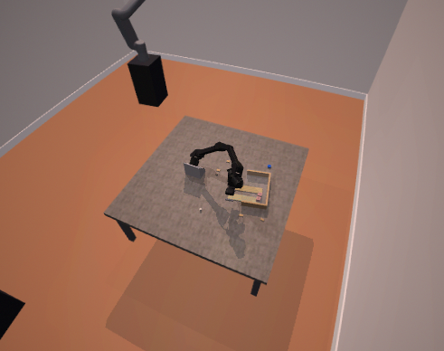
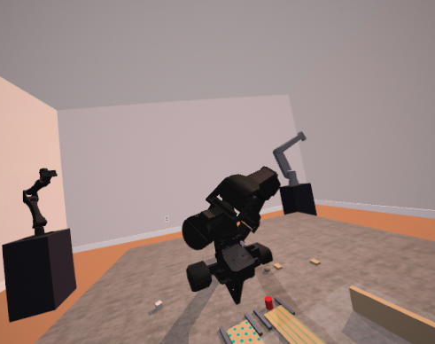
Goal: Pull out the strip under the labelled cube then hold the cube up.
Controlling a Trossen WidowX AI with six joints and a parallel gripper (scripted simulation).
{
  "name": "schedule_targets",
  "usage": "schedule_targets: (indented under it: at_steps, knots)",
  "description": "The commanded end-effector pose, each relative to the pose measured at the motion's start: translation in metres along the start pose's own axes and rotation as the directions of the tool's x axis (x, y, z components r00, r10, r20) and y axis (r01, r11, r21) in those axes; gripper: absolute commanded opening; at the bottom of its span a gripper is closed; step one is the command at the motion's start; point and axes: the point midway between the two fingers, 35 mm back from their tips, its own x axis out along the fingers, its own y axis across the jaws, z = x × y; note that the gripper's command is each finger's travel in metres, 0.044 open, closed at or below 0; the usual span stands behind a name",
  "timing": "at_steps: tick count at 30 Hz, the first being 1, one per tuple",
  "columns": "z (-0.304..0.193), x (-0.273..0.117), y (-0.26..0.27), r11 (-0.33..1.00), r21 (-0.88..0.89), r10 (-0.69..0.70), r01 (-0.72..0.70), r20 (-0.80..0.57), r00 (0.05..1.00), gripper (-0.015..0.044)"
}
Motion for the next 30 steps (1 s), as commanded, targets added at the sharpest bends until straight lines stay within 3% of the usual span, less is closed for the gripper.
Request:
schedule_targets:
  at_steps: [1,30]
  knots:
    - [-0.001,0.001,-0.002,1.0,-0.014,0.005,-0.005,-0.019,1.0,0.0]
    - [-0.001,0.047,-0.001,1.0,-0.014,0.006,-0.006,-0.018,1.0,0.0]
